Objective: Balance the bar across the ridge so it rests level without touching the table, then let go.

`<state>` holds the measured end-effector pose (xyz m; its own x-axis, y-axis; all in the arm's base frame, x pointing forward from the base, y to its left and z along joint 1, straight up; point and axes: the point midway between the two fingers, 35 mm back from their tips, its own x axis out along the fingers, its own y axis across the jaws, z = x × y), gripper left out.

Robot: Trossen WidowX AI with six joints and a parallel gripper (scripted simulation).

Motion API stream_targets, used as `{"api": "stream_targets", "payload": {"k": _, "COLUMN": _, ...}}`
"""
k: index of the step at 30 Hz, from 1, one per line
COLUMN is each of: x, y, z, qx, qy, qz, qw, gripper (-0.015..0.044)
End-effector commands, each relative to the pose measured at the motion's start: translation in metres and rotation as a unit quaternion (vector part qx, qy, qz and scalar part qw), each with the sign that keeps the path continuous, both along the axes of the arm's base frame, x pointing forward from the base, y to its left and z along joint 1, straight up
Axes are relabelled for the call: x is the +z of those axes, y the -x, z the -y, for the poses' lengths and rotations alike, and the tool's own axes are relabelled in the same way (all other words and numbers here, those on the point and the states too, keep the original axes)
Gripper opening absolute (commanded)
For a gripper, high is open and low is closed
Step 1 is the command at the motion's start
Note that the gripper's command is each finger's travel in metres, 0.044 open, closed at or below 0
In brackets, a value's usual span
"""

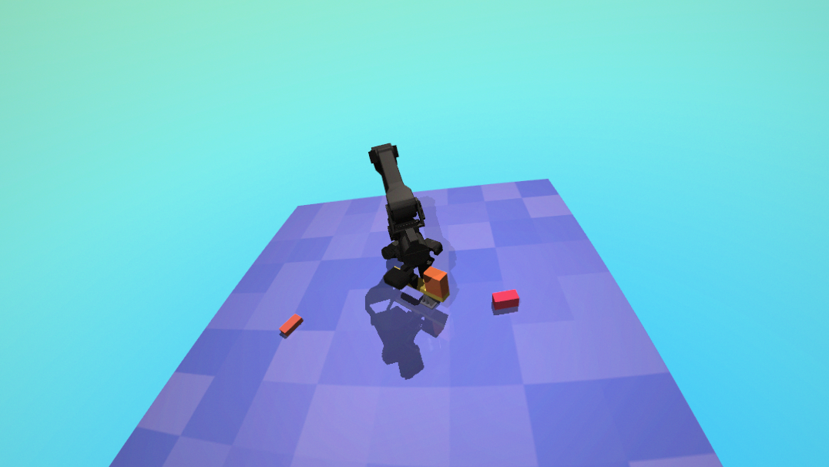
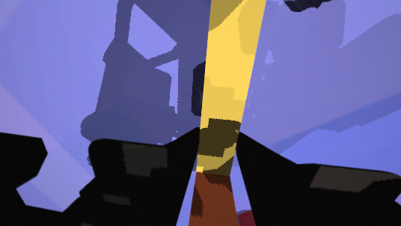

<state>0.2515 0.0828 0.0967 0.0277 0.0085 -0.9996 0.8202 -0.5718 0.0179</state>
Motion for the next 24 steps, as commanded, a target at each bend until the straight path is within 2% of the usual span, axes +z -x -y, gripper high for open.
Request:
{"api": "stream_targets", "payload": {"k": 1, "x": -0.0005, "y": 0.0015, "z": 0.0005, "qx": -0.001, "qy": 0.001, "qz": -0.003, "qw": 1.0, "gripper": 0.0}}
{"api": "stream_targets", "payload": {"k": 24, "x": 0.0003, "y": 0.0016, "z": 0.0005, "qx": -0.001, "qy": 0.001, "qz": -0.003, "qw": 1.0, "gripper": 0.0}}
